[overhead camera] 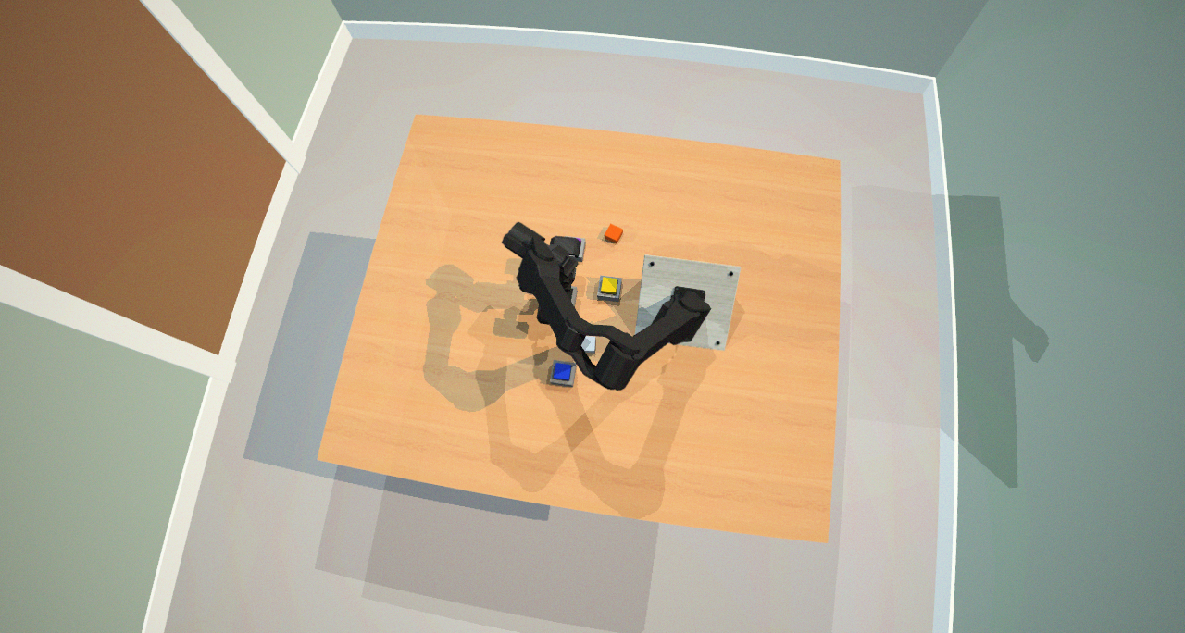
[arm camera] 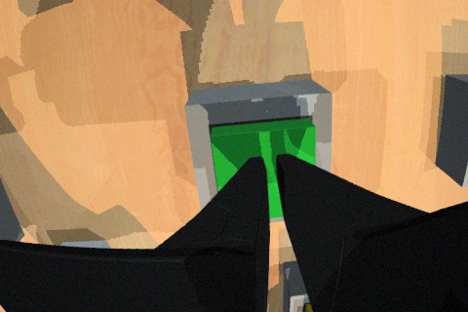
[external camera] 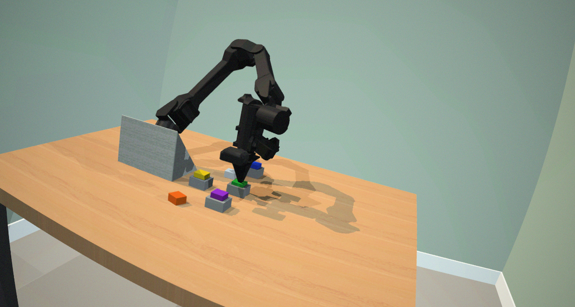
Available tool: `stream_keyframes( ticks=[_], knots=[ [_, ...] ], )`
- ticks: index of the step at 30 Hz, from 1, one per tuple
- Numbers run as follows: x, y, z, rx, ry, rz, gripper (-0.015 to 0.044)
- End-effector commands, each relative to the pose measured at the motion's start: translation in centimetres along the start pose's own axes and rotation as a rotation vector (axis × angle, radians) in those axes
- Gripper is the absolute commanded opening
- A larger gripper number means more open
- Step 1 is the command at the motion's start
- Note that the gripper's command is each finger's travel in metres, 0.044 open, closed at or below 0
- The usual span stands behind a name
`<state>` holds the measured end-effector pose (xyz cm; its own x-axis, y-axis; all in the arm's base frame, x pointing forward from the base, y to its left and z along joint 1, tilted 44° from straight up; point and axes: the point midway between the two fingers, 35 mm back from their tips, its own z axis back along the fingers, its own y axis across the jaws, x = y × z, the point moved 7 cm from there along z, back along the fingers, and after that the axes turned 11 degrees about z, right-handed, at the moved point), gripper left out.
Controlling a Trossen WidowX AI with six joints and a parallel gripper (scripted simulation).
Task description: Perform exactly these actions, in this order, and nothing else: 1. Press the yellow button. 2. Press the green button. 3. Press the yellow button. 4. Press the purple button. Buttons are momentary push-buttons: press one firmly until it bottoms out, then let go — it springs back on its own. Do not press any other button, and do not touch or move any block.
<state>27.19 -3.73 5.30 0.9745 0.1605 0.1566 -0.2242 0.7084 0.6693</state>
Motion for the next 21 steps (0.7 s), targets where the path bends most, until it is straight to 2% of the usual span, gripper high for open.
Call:
stream_keyframes(
  ticks=[1, 14, 18, 21],
  knots=[
    [-0.2, 0.1, -0.3, 0.008, 0.006, -0.009, 0.0020],
    [-0.2, 0.1, -0.3, 0.008, 0.006, -0.009, 0.0020],
    [-0.2, 0.0, 2.8, 0.006, 0.006, -0.009, 0.0020],
    [-0.2, 0.1, 3.1, 0.007, 0.007, -0.010, 0.0020]
  ],
)
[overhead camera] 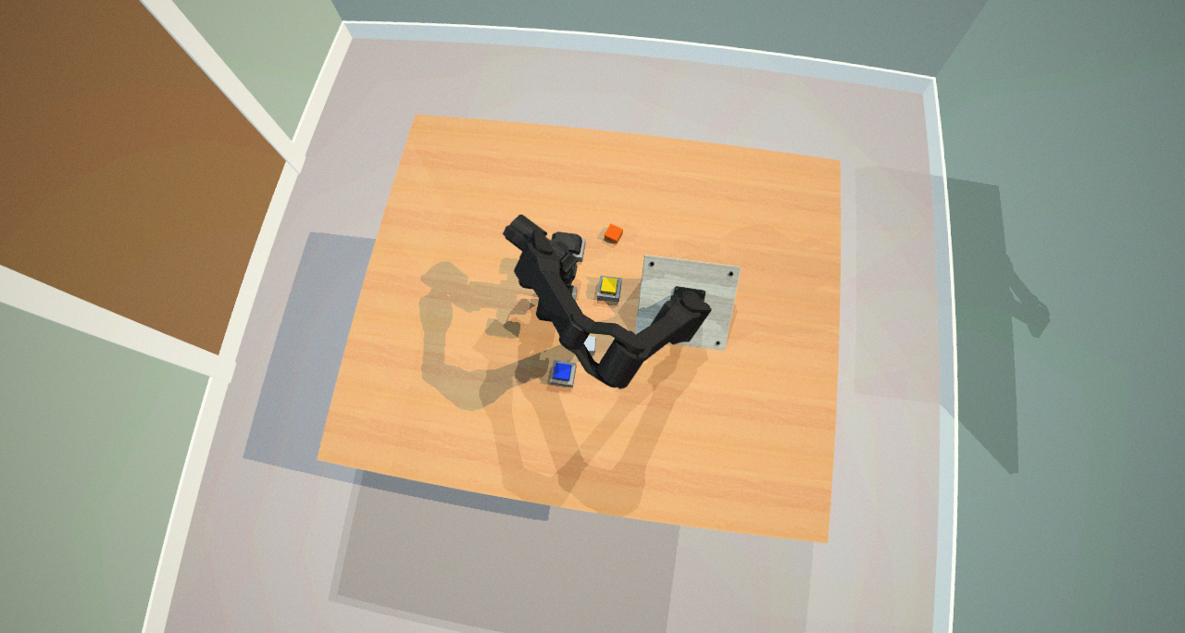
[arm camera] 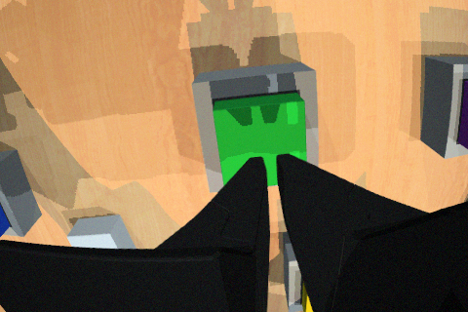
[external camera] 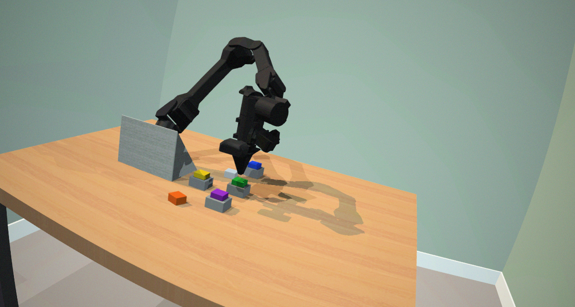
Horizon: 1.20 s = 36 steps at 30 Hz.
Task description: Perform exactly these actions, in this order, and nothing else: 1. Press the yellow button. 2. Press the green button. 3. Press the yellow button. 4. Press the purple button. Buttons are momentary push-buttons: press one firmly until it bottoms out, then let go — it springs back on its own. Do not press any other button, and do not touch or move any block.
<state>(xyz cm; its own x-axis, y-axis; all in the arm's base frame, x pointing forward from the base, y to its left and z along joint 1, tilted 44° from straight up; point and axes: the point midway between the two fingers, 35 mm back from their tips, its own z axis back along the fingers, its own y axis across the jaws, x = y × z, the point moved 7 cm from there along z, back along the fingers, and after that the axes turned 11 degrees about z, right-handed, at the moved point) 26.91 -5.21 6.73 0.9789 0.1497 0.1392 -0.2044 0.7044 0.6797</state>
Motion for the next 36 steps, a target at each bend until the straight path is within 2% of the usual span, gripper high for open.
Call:
stream_keyframes(
  ticks=[1, 3, 7, 13, 17, 20, 27, 32, 36],
  knots=[
    [0.1, 0.1, 1.0, -0.004, 0.002, 0.011, 0.0020],
    [0.2, 0.0, 2.0, -0.007, 0.001, 0.010, 0.0020],
    [0.1, 0.1, 6.9, -0.006, 0.003, 0.010, 0.0020],
    [-0.2, 0.0, 7.2, -0.006, 0.003, 0.009, 0.0020],
    [-5.8, -1.4, 7.6, -0.014, 0.006, 0.005, 0.0020],
    [-9.7, -1.6, 7.3, -0.007, 0.007, 0.006, 0.0020],
    [-9.9, -1.6, 7.0, -0.007, 0.007, 0.006, 0.0020],
    [-9.9, -1.6, 1.8, -0.006, 0.006, 0.007, 0.0020],
    [-9.9, -1.6, 1.0, -0.005, 0.006, 0.007, 0.0020]
  ],
)
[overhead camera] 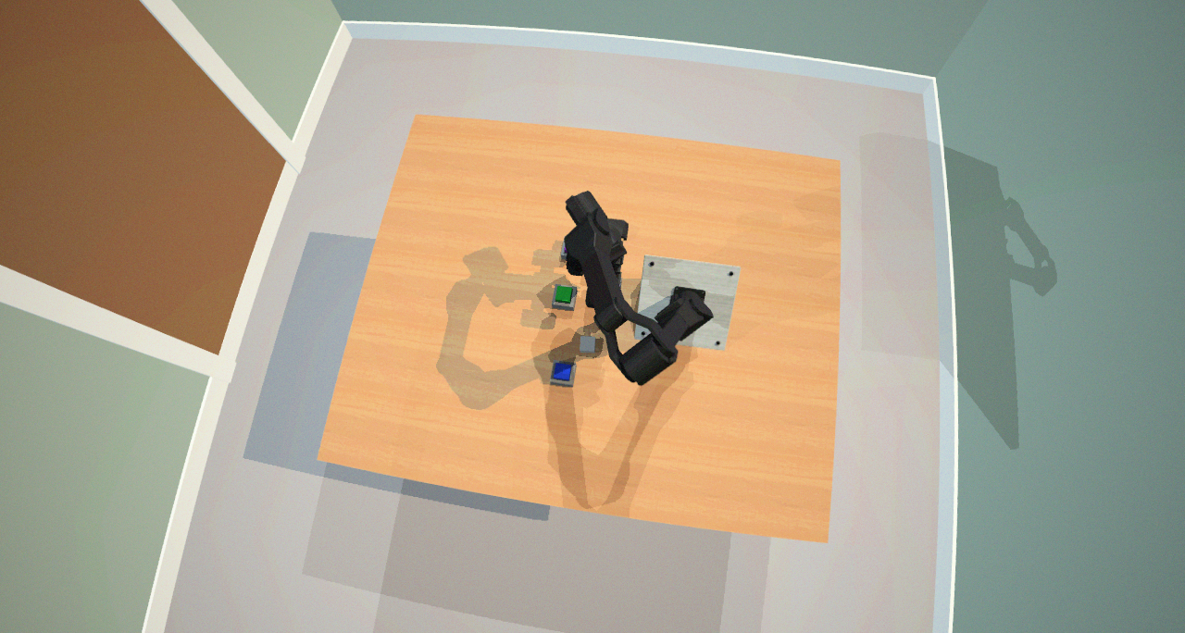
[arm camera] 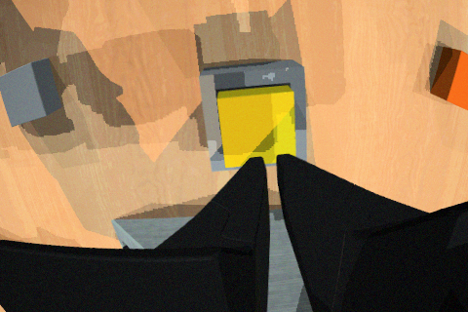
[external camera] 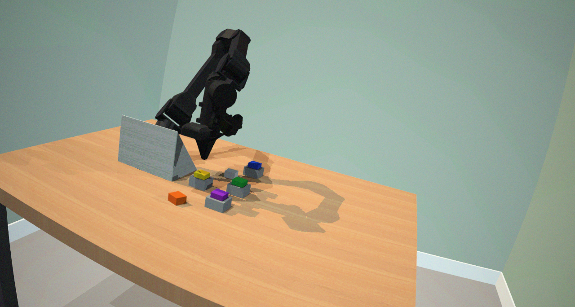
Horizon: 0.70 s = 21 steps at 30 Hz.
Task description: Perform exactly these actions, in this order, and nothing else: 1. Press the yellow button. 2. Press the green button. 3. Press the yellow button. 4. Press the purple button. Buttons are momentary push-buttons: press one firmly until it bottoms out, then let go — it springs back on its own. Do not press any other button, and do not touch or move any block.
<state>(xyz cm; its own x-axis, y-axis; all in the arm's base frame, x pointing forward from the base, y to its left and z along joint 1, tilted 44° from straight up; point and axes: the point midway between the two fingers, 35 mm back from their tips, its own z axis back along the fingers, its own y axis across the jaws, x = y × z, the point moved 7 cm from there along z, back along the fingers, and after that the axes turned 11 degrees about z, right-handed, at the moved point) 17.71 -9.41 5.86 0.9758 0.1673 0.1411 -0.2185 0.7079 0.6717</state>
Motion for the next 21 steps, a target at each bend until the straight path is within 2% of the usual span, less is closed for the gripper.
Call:
stream_keyframes(
  ticks=[1, 21],
  knots=[
    [-0.2, 0.1, -1.2, 0.003, -0.005, -0.007, 0.0020],
    [-0.1, 0.1, -4.1, 0.004, -0.006, -0.007, 0.0020]
  ],
)
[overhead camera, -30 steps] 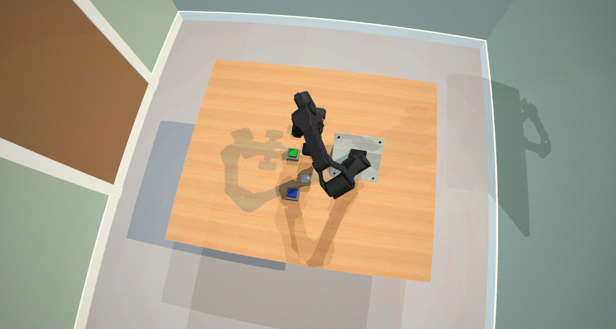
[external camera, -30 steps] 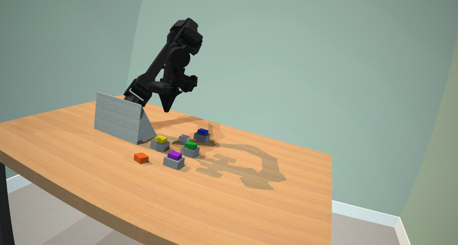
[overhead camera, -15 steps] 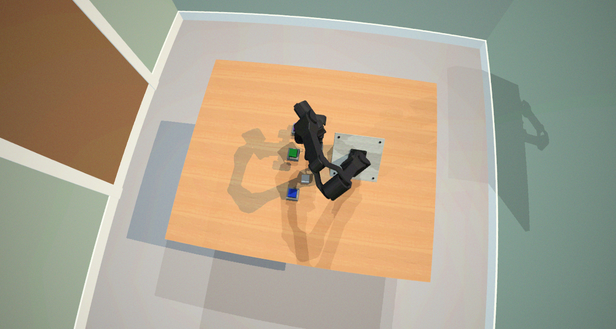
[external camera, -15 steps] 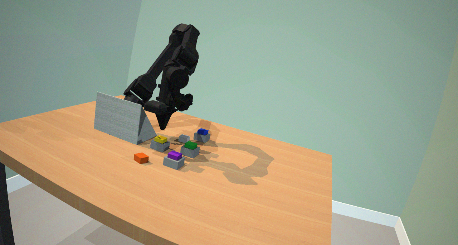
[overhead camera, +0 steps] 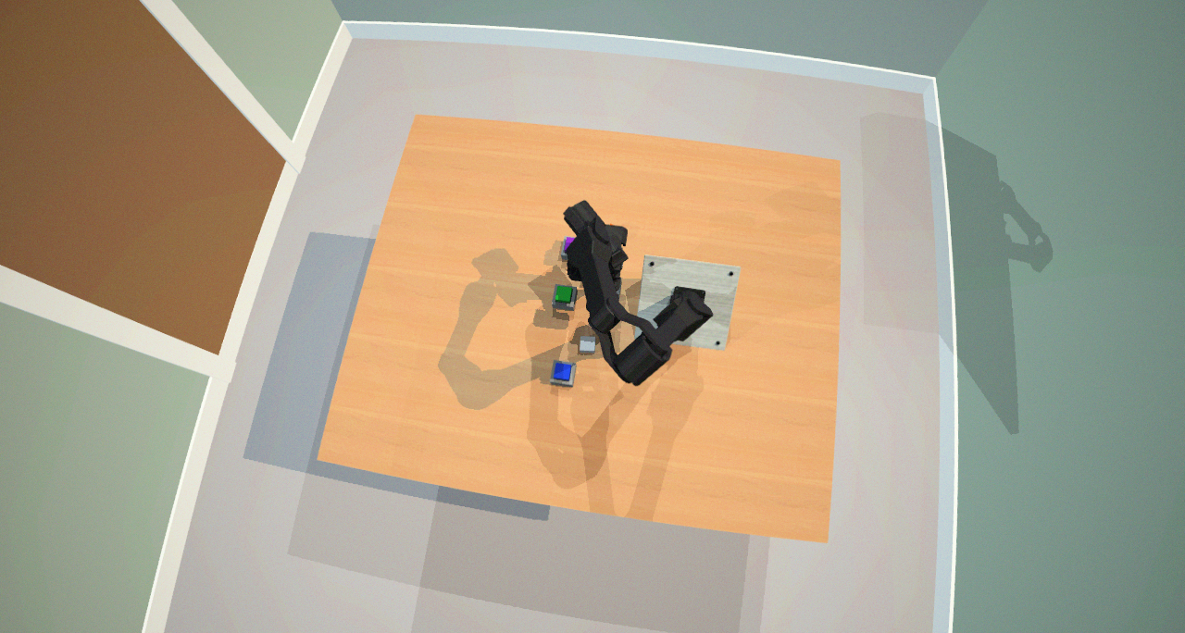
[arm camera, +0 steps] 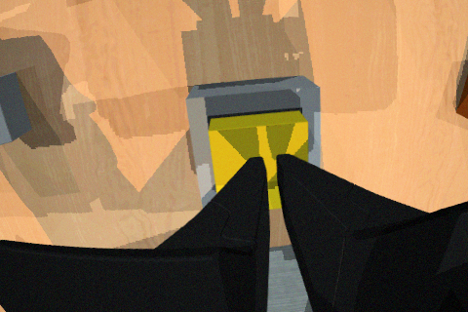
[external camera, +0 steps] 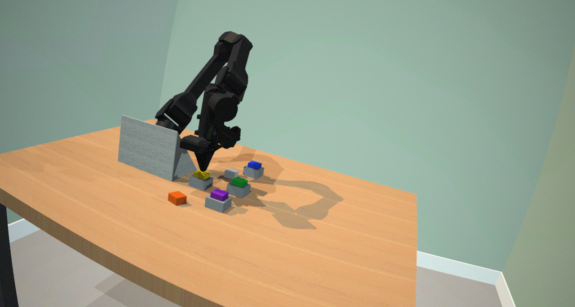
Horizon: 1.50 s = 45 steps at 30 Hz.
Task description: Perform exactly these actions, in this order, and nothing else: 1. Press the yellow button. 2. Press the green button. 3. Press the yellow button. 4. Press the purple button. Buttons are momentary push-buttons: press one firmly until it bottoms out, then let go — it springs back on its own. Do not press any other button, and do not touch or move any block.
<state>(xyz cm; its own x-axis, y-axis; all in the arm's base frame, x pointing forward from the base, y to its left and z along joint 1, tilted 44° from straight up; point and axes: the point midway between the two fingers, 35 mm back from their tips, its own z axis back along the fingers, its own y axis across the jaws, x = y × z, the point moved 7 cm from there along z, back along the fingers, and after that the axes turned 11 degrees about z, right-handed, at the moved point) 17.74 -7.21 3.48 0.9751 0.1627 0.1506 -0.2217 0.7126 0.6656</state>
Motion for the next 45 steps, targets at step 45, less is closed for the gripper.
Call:
stream_keyframes(
  ticks=[45],
  knots=[
    [-0.2, 0.0, 8.2, 0.009, 0.006, -0.012, 0.0020]
  ],
)
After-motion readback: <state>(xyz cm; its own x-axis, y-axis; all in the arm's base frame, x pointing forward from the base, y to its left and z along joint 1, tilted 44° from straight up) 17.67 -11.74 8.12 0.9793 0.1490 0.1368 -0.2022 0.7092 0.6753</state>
